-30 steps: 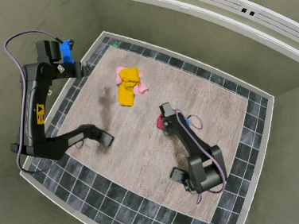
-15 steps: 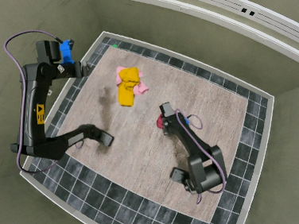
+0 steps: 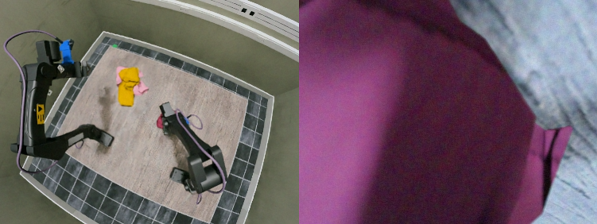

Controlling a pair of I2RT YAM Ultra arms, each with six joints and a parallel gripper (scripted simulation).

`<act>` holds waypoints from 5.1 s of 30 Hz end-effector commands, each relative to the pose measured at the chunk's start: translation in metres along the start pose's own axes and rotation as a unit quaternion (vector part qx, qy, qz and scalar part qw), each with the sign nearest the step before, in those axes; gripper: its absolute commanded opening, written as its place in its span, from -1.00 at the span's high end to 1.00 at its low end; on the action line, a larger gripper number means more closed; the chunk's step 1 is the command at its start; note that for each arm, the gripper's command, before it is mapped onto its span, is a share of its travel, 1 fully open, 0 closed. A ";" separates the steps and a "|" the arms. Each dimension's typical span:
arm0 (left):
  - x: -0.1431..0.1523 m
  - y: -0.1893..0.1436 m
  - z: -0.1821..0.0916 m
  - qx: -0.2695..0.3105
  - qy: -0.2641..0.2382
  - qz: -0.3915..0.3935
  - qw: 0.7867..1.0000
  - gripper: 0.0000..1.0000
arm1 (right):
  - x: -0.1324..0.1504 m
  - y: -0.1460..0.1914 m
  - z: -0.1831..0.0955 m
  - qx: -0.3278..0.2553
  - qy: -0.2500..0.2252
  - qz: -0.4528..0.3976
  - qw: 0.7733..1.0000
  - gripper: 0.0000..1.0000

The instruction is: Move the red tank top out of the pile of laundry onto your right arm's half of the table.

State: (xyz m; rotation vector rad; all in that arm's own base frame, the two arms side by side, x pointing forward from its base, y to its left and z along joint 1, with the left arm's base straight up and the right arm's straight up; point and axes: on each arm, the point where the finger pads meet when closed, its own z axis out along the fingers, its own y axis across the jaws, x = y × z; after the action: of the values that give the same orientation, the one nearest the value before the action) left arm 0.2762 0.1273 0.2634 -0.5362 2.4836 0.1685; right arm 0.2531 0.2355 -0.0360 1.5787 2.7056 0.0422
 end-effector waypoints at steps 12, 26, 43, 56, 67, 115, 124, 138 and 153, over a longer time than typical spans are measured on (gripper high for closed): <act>-0.013 -0.001 -0.013 0.004 -0.028 0.005 1.000 -0.83 | -0.007 -0.037 0.024 0.067 -0.022 -0.004 0.997 1.00; -0.013 -0.001 -0.013 0.004 -0.028 0.005 1.000 -0.83 | -0.007 -0.037 0.024 0.068 -0.021 -0.004 0.997 1.00; -0.013 -0.001 -0.013 0.004 -0.028 0.005 1.000 -0.83 | -0.007 -0.037 0.024 0.068 -0.021 -0.004 0.997 1.00; -0.013 -0.001 -0.013 0.004 -0.028 0.005 1.000 -0.83 | -0.002 -0.005 -0.044 0.008 -0.008 -0.002 1.000 1.00; -0.013 -0.001 -0.013 0.004 -0.028 0.005 1.000 -0.83 | -0.003 0.001 -0.056 -0.003 -0.005 0.002 1.000 1.00; -0.013 -0.001 -0.013 0.004 -0.028 0.005 1.000 -0.83 | 0.011 0.012 -0.087 -0.036 0.073 -0.166 0.983 1.00; -0.013 -0.001 -0.013 0.004 -0.028 0.005 1.000 -0.83 | 0.013 0.017 -0.124 -0.090 0.134 -0.334 0.929 1.00; -0.013 -0.001 -0.013 0.004 -0.028 0.005 1.000 -0.83 | 0.014 0.026 -0.176 -0.201 0.161 -0.516 0.817 1.00; -0.013 -0.001 -0.013 0.004 -0.028 0.005 1.000 -0.83 | 0.013 0.027 -0.233 -0.325 0.132 -0.668 0.657 1.00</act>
State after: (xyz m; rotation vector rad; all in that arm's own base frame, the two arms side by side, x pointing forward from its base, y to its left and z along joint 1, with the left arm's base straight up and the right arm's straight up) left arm 0.2762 0.1273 0.2634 -0.5361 2.4836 0.1682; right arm 0.2614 0.2487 0.1550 -0.4950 2.9272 0.9403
